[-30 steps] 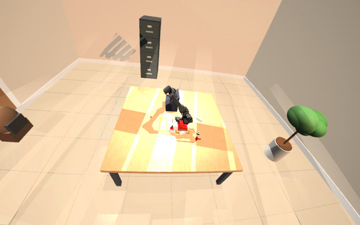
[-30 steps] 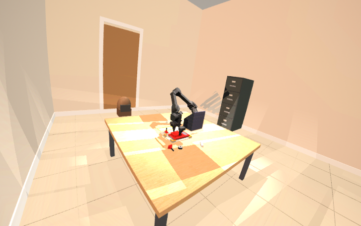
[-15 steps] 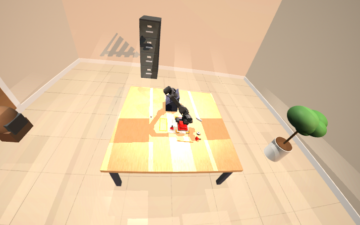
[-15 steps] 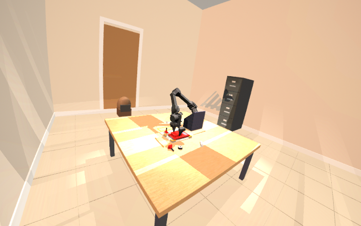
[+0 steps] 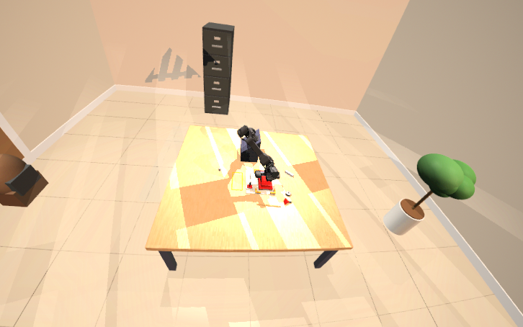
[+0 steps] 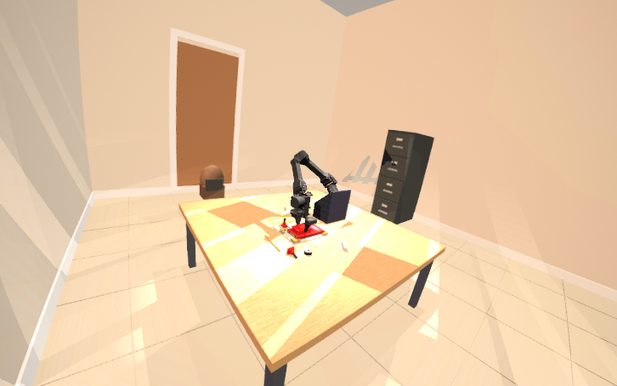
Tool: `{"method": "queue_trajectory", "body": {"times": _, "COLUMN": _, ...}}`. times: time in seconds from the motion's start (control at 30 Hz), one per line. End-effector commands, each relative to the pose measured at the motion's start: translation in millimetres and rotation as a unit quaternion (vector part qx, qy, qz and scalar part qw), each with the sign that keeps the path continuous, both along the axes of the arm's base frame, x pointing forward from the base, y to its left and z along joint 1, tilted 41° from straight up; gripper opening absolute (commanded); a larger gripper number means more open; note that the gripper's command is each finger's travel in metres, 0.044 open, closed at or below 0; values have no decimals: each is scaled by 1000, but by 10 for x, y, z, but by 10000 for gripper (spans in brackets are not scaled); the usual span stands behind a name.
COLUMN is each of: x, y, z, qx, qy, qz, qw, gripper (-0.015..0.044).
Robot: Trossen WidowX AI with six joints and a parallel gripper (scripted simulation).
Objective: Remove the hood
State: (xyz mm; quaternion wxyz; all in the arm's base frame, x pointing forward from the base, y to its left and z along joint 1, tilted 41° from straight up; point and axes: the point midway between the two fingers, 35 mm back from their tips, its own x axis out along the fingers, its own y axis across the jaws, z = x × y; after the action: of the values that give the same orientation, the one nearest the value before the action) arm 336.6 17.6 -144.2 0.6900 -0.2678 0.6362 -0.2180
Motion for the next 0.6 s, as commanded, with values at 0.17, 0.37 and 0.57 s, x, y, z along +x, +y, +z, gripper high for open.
{"method": "queue_trajectory", "body": {"times": 0.17, "x": 0, "y": 11, "z": 14, "qx": 0, "qy": 0, "qz": 0, "qw": 1000, "gripper": 144}}
{"method": "queue_trajectory", "body": {"times": 0.37, "x": -3, "y": 37, "z": 43, "qx": 0, "qy": 0, "qz": 0, "qw": 1000, "gripper": 0}}
{"method": "queue_trajectory", "body": {"times": 0.57, "x": -6, "y": 64, "z": 73, "qx": 0, "qy": 0, "qz": 0, "qw": 1000, "gripper": 0}}
